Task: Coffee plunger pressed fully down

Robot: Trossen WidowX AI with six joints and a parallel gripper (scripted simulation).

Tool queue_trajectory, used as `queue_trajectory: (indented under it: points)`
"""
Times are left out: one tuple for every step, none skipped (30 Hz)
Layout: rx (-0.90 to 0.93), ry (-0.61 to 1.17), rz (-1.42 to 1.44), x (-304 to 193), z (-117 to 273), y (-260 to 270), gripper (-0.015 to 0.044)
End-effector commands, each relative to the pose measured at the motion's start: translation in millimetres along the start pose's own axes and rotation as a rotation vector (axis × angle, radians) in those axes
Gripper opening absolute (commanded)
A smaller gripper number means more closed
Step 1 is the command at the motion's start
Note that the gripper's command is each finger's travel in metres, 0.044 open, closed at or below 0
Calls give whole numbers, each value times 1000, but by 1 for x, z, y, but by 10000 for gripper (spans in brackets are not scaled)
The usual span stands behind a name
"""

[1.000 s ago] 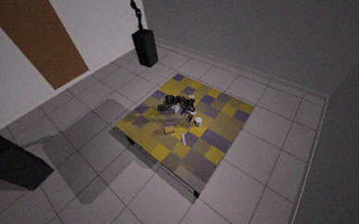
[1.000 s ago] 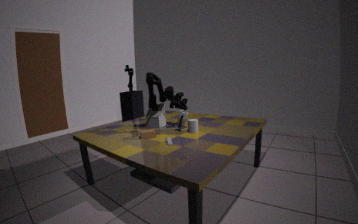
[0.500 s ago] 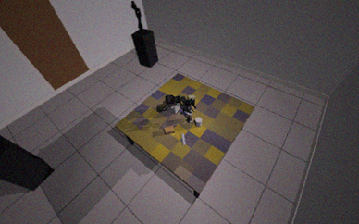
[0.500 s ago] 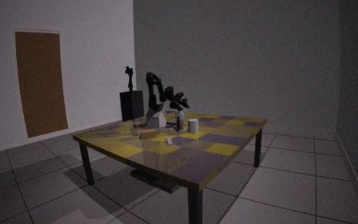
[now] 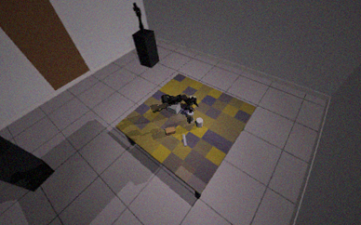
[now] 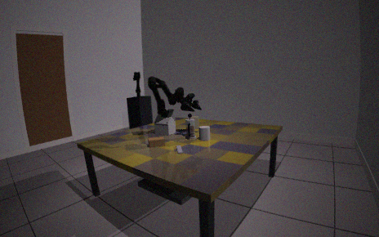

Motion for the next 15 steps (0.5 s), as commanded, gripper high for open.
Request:
queue_trajectory:
  points:
    - [-1,25,-16,13,16,-7,440]
    - [-3,32,-18,15,21,-9,440]
    - [-5,38,-21,17,26,-12,440]
    - [-7,44,-22,19,31,-15,440]
    - [-11,49,-24,20,36,-18,440]
    - [-15,53,-25,21,41,-22,440]
    - [-20,57,-26,22,46,-25,440]
    - [-26,59,-27,23,52,-29,440]
    - [-30,61,-28,23,56,-32,440]
    - [-34,61,-28,23,59,-34,440]
    - [-34,61,-28,22,60,-35,440]
    - [-35,61,-28,22,60,-35,440]
    - [-35,61,-28,22,60,-35,440]
    - [-35,61,-28,22,60,-35,440]
    - [-35,61,-28,22,60,-35,440]
Point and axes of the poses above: the point midway between the two fingers, 35 mm back from their tips, its own z axis back along the fingers, its own y axis across the jaws, x = y × z, the point moved 10 cm from there along z, back along the fingers, and after that the axes turned 6 degrees about z, right-handed, at the moved point
